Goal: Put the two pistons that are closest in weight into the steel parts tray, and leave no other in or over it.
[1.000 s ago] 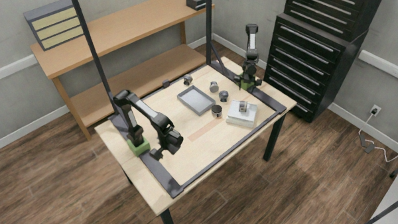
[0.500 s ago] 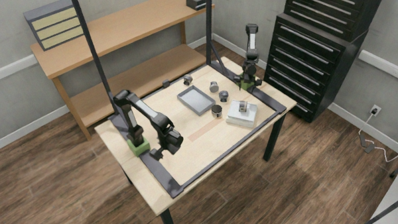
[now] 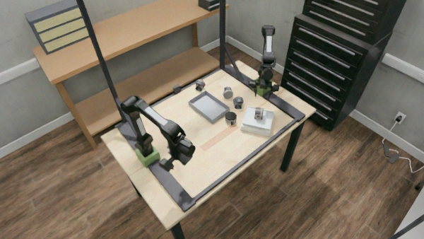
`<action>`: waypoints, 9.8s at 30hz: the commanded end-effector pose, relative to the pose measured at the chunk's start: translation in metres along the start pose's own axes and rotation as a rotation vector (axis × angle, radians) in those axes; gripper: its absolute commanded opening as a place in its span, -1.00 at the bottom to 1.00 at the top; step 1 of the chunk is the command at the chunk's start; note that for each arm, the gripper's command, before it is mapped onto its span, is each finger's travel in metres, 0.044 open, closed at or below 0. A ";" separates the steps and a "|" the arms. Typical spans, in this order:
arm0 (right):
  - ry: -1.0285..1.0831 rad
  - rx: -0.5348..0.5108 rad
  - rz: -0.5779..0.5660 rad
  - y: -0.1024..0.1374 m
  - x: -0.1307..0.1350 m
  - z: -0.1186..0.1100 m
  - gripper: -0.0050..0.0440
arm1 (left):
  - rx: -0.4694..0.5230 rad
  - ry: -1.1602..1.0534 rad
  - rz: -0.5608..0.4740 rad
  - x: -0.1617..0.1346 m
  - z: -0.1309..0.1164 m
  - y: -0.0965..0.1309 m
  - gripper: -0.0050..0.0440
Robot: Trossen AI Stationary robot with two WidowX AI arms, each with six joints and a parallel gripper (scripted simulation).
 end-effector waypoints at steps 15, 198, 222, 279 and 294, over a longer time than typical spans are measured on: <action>0.006 -0.033 -0.004 0.008 0.000 0.004 0.84 | 0.188 0.075 0.049 -0.011 0.073 0.019 0.75; 0.006 -0.033 -0.004 0.008 0.000 0.004 0.84 | 0.456 1.717 0.327 -0.022 0.153 -0.055 -0.15; 0.006 -0.033 -0.004 0.008 0.000 0.004 0.84 | 0.455 1.717 0.326 -0.025 0.163 -0.024 -0.15; 0.006 -0.033 -0.004 0.008 0.000 0.004 0.84 | 0.417 0.987 0.237 -0.019 0.130 0.012 -0.15; 0.006 -0.033 -0.004 0.008 0.000 0.004 0.84 | 0.384 0.645 0.183 -0.022 0.128 0.013 -0.15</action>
Point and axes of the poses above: on each arm, the point midway between the two fingers, 35 mm back from their tips, its own y axis back along the fingers, its own x axis across the jaws, z = x × y, the point moved 6 cm from there along y, back along the fingers, and after that the axes turned 12 degrees about y, right-handed, at the moved point
